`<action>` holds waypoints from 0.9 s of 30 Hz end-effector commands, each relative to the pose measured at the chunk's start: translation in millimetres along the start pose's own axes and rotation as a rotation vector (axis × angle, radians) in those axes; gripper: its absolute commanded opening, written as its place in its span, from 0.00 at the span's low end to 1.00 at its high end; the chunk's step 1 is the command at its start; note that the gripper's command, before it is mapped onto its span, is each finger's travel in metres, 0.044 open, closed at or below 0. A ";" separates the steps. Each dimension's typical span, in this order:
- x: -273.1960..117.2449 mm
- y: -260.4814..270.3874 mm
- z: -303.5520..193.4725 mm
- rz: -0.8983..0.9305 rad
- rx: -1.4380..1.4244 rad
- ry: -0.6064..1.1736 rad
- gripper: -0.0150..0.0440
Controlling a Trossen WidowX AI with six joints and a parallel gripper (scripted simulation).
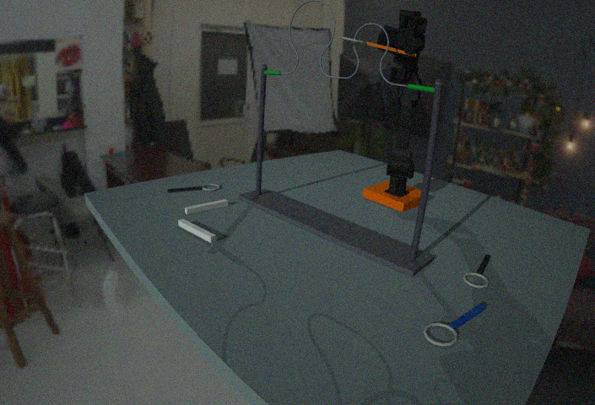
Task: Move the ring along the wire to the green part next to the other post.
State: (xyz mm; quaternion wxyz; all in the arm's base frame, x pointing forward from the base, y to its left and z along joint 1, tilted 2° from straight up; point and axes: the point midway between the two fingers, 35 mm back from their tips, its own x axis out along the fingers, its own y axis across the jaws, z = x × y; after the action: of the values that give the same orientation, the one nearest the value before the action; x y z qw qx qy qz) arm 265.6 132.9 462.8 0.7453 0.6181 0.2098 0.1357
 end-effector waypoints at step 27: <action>-0.7 -36.1 10.4 -0.303 -0.536 -0.072 0.00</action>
State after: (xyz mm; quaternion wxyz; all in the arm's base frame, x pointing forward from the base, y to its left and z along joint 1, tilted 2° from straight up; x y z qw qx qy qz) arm 267.4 118.7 430.2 0.8891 0.3909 0.2307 0.0592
